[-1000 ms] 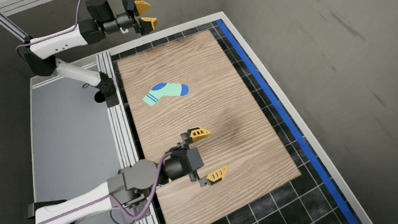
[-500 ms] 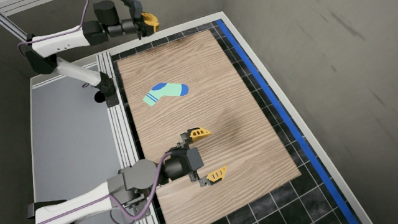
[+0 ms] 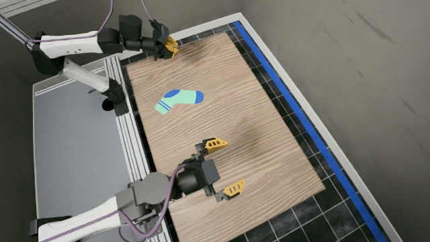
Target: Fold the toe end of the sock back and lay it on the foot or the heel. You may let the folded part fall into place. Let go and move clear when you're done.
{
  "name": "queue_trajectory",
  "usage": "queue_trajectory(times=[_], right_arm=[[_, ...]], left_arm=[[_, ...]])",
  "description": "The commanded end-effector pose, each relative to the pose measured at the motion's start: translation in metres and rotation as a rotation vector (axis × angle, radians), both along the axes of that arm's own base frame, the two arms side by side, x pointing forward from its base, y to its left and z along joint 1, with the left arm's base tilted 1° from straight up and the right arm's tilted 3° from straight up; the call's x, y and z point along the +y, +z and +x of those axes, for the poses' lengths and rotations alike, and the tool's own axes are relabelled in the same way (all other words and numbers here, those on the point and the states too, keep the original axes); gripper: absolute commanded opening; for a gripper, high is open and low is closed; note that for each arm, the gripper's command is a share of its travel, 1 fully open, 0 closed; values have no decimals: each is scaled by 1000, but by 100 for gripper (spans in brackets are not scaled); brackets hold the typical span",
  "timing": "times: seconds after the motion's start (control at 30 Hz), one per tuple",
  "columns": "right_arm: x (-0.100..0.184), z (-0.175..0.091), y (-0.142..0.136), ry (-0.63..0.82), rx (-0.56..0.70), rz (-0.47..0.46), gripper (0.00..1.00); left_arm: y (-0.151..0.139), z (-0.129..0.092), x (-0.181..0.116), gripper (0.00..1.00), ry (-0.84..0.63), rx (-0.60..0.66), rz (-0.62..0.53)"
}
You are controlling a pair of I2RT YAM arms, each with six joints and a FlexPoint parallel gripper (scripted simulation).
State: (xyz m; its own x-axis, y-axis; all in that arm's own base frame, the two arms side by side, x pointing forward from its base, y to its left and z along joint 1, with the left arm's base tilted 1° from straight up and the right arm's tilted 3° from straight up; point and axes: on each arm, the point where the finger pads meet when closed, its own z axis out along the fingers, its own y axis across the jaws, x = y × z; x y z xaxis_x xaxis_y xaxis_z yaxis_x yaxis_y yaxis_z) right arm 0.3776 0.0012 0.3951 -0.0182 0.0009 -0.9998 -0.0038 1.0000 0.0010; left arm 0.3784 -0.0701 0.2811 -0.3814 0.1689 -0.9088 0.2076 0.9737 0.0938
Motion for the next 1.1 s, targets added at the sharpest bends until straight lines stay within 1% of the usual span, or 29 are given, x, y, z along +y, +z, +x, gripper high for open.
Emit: queue_trajectory(times=[0.0, 0.07, 0.1, 0.2, 0.27, 0.3, 0.33, 0.4, 0.43, 0.77, 0.87, 0.9, 1.07], right_arm=[[-1, -2, 7, -4, -17, -1, 100], [-1, -2, 7, -4, -17, -1, 100], [-1, -2, 7, -4, -17, -1, 100], [-1, -2, 7, -4, -17, -1, 100], [-1, -2, 7, -4, -17, -1, 100], [-1, -2, 7, -4, -19, -1, 100], [-1, -2, 6, -4, -16, -1, 100], [-1, -2, 6, -4, -16, -1, 100], [-1, -2, 6, -4, -16, -1, 100], [-1, -2, 6, -4, -16, -1, 100], [-1, -2, 7, -4, -18, -1, 100], [-1, -2, 6, -4, -16, -1, 100], [-1, -2, 6, -4, -16, -1, 100]], left_arm=[[-37, -9, -13, 34, -47, 116, 60], [-45, -13, -21, 34, -71, 149, 81], [-56, -17, -24, 34, -85, 180, 94], [-72, -25, -34, 34, -124, 240, 129], [-72, -25, -34, 34, -124, 240, 129], [-62, -24, -38, 34, -136, 226, 132], [-68, -26, -41, 34, -145, 244, 138], [-95, -38, -45, 34, -174, 322, 174], [-101, -42, -48, 34, -192, 345, 190], [-152, -88, -71, 34, -345, 555, 344], [-148, -89, -74, 34, -358, 554, 352], [-161, -98, -73, 34, -372, 596, 372], [-183, -127, -78, 34, -462, 705, 467]])
